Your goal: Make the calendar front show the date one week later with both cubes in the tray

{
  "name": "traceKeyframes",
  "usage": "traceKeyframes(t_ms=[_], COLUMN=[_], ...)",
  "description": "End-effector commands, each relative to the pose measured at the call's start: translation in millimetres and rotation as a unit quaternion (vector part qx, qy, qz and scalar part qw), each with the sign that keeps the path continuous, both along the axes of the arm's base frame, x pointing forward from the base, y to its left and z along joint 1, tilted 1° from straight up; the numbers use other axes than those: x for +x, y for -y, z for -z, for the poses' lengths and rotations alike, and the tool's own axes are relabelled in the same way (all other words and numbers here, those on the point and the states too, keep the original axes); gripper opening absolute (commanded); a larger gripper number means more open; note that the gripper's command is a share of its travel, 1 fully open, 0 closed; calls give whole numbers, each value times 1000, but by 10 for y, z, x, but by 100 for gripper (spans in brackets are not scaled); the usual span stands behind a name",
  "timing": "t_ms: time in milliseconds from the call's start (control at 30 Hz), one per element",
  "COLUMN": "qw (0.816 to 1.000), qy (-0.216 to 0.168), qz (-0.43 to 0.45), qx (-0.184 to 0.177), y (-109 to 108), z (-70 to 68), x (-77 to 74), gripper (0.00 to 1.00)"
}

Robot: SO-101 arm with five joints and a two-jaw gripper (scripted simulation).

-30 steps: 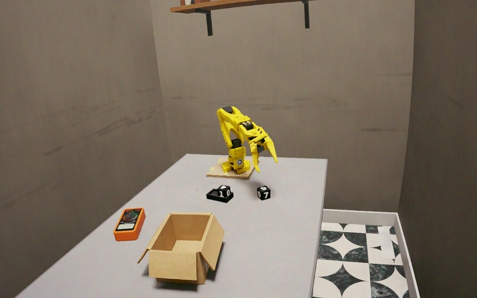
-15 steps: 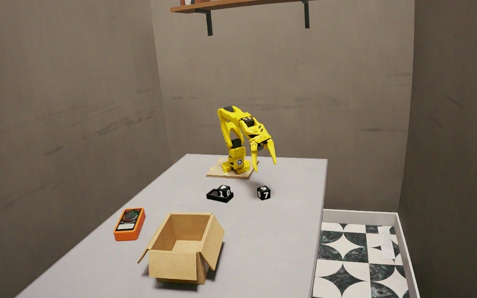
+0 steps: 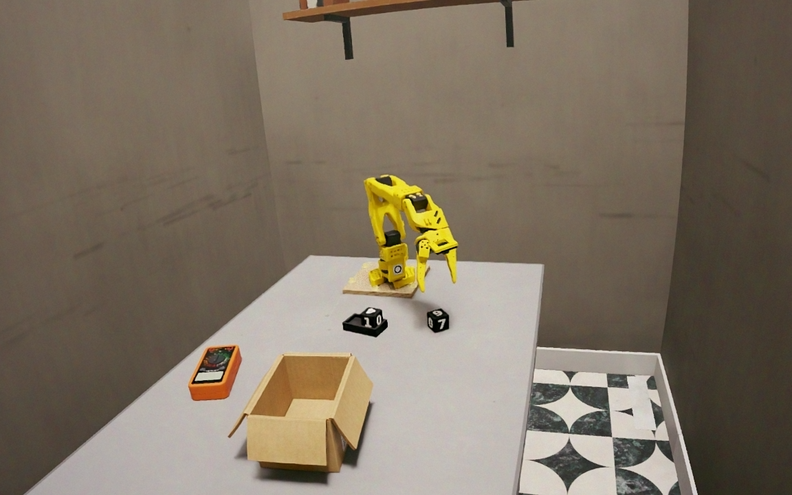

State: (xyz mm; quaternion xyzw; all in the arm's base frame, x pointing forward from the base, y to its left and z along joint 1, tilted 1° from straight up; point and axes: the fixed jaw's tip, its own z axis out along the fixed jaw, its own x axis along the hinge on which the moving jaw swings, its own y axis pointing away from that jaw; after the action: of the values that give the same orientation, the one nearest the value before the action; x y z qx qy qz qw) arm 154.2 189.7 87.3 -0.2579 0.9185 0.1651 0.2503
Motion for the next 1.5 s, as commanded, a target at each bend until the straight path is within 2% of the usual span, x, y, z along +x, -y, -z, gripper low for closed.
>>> traceKeyframes(t_ms=[0, 233, 300, 333, 800, 1467], qw=[995, 985, 985, 980, 951, 949], qy=[-57, -94, -94, -109, -170, -175], qz=[-31, -47, -47, -55, -90, -93], qx=[-80, -134, -134, -156, -240, -246], y=[28, 61, 61, 73, 99, 99], z=[139, 245, 245, 285, 431, 440], x=[-54, -90, -90, -104, -164, -169], gripper=[35, 35, 35, 35, 35, 35])
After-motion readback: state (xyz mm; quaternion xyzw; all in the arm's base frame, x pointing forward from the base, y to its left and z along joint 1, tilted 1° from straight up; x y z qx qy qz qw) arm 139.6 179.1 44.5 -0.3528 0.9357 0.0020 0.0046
